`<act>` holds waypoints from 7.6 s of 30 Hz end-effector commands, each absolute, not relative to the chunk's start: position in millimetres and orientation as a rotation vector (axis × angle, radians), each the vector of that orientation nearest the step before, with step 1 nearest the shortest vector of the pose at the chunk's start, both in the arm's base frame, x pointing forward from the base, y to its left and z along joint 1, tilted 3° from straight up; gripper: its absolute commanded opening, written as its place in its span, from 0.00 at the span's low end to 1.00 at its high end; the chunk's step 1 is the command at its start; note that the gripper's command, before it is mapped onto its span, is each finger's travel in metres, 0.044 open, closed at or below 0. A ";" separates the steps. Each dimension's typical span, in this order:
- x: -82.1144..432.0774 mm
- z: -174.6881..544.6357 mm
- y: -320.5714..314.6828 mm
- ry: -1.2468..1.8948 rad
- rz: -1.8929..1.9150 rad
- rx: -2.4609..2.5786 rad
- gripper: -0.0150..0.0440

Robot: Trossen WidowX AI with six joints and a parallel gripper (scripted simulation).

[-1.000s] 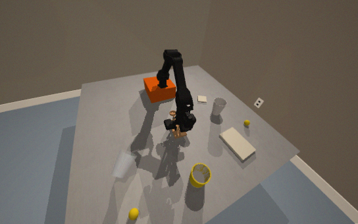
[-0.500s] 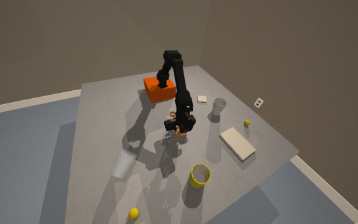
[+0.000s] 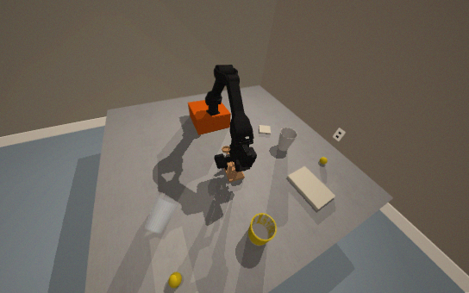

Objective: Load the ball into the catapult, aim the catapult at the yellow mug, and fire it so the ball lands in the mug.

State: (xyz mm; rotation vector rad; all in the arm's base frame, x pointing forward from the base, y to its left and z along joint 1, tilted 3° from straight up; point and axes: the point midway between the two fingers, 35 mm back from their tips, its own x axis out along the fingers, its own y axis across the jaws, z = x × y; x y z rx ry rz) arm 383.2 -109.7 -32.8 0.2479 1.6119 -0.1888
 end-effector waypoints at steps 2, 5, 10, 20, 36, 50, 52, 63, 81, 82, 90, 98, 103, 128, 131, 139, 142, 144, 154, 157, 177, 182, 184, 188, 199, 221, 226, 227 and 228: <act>389.1 41.4 -114.0 1.572 -0.192 0.240 1.00; 387.5 52.1 -113.9 1.572 -0.192 0.240 1.00; 390.1 42.1 -114.2 1.565 -0.196 0.243 1.00; 387.2 0.6 -112.4 1.560 -0.194 0.244 1.00; 388.0 -19.4 -112.0 1.560 -0.194 0.244 1.00; 387.7 -42.2 -111.1 1.560 -0.194 0.244 1.00; 387.5 -45.4 -110.9 1.560 -0.194 0.244 1.00; 388.0 -49.3 -111.6 1.560 -0.193 0.239 0.78; 387.8 0.1 -112.7 1.561 -0.191 0.239 0.25; 387.8 0.1 -112.7 1.561 -0.191 0.239 0.25; 389.4 -5.8 -112.6 1.560 -0.191 0.240 0.25; 390.4 -19.0 -112.2 1.560 -0.191 0.240 0.25; 390.8 -27.2 -111.9 1.560 -0.190 0.240 0.25; 389.3 -47.9 -110.9 1.571 -0.189 0.240 0.52; 389.3 -47.9 -110.9 1.571 -0.189 0.240 0.65; 391.8 -7.2 -113.0 1.571 -0.190 0.240 1.00; 388.7 41.5 -113.7 1.572 -0.190 0.241 1.00; 387.2 52.3 -113.6 1.572 -0.190 0.241 1.00; 389.4 80.7 -114.9 1.549 -0.196 0.241 1.00; 387.2 103.1 -114.9 1.540 -0.197 0.239 1.00; 264.0 -13.7 91.7 1.578 -0.112 0.193 0.76; 262.2 -15.0 85.5 1.579 -0.111 0.192 0.76; 261.8 -16.2 85.8 1.579 -0.111 0.192 0.76; 261.5 -30.1 86.5 1.579 -0.111 0.192 0.76; 261.6 -44.1 87.5 1.579 -0.111 0.192 0.76; 259.7 -69.1 88.7 1.579 -0.111 0.192 0.54; 259.7 -69.1 88.7 1.579 -0.111 0.192 0.45; 259.7 -69.1 88.7 1.579 -0.111 0.192 0.44; 259.7 -69.1 88.7 1.579 -0.111 0.192 0.43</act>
